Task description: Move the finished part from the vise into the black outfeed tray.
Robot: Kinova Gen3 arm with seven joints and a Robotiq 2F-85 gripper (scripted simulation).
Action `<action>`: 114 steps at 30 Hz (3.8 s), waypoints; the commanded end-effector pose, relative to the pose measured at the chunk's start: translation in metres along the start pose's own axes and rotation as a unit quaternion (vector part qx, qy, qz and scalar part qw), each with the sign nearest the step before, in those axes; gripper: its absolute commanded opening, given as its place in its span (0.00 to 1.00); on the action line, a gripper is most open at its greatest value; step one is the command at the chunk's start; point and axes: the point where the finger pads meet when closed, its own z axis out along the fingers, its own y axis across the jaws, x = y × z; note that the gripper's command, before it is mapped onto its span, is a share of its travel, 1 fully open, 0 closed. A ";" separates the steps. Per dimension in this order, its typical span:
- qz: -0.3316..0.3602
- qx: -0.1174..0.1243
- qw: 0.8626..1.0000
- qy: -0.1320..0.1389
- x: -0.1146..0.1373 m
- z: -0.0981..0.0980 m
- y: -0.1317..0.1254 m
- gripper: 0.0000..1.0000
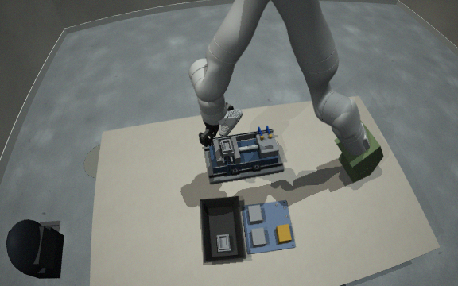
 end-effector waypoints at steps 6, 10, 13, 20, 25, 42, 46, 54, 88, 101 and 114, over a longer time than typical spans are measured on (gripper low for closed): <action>0.023 -0.012 1.000 0.013 0.004 0.003 -0.001 1.00; 0.023 -0.012 1.000 0.013 0.004 0.003 -0.001 1.00; 0.023 -0.012 1.000 0.013 0.004 0.003 -0.001 1.00; 0.047 -0.018 0.998 0.023 0.005 0.006 -0.004 1.00; 0.047 -0.018 0.998 0.023 0.005 0.006 -0.004 1.00; 0.071 -0.024 0.997 0.033 0.006 0.009 -0.006 1.00; 0.071 -0.024 0.997 0.033 0.006 0.009 -0.006 1.00; 0.094 -0.030 0.994 0.041 0.007 0.012 -0.009 1.00; 0.139 -0.041 0.988 0.057 0.008 0.018 -0.013 1.00; 0.160 -0.046 0.984 0.063 0.008 0.020 -0.015 1.00; 0.180 -0.050 0.980 0.070 0.008 0.022 -0.017 1.00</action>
